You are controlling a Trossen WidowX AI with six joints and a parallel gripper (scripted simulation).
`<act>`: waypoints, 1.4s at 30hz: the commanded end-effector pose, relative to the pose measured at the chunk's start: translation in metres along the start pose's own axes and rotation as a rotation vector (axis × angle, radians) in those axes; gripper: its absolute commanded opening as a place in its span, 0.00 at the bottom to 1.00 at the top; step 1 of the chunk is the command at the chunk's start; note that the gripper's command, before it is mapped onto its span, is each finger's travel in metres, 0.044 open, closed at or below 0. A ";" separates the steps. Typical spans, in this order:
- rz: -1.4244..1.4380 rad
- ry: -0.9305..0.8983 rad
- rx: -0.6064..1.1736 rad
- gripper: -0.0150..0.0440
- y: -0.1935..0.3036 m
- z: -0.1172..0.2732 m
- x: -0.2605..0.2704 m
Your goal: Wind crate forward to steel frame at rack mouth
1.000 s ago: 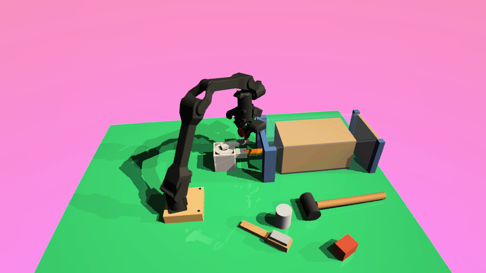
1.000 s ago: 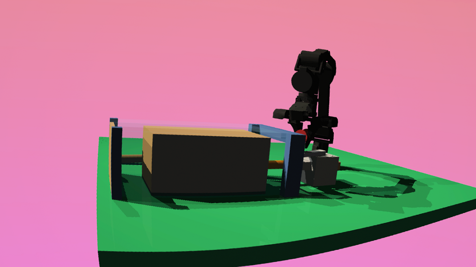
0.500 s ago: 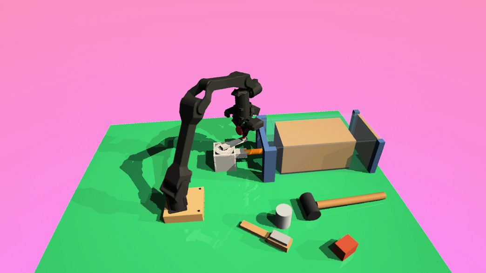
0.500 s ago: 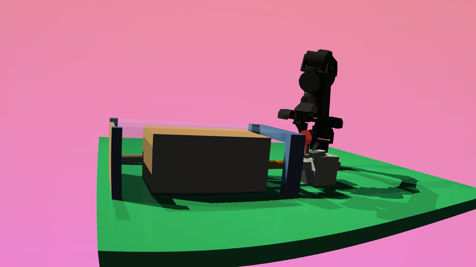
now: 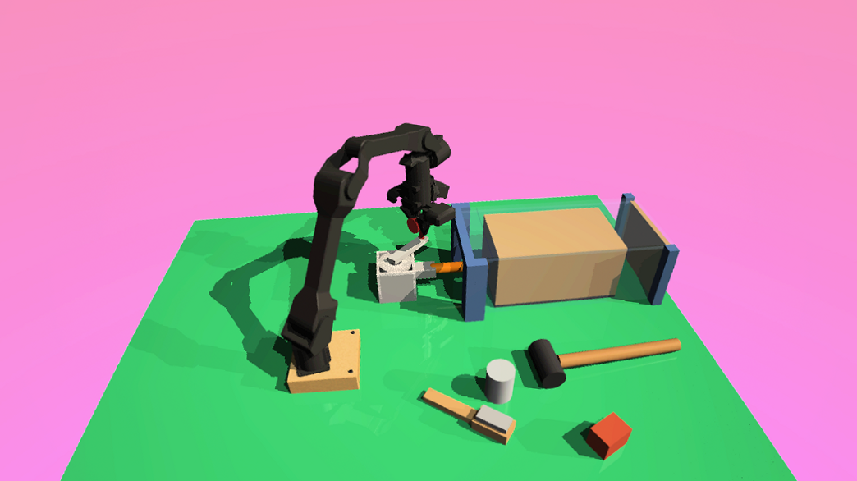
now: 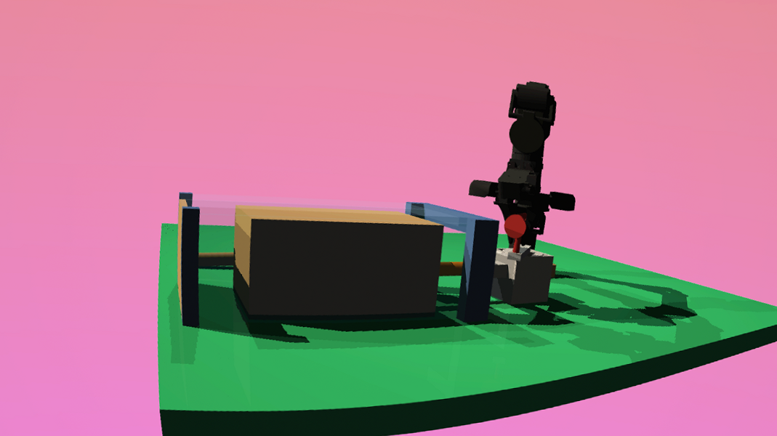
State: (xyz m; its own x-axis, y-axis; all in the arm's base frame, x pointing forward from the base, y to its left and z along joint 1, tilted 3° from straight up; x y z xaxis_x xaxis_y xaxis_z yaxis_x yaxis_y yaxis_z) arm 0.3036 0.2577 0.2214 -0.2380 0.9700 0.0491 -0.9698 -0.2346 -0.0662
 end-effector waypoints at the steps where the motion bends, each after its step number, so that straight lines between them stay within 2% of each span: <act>1: 0.020 -0.028 0.021 0.25 0.010 0.000 0.017; 42: 0.019 -0.031 0.025 0.25 0.055 0.002 0.053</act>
State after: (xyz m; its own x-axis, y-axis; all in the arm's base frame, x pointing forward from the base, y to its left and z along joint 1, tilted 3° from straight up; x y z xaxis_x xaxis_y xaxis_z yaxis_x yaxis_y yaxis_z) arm 0.2560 0.2904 0.2228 -0.2352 0.9694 0.0696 -0.9702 -0.2299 -0.0763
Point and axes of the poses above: the point midway between the two fingers, 35 mm back from their tips, its own z axis back along the fingers, its own x axis across the jaws, y = z × x, the point moved 8 cm from there along z, back along the fingers, and after that the axes turned 13 degrees about -z, right-handed, at the moved point
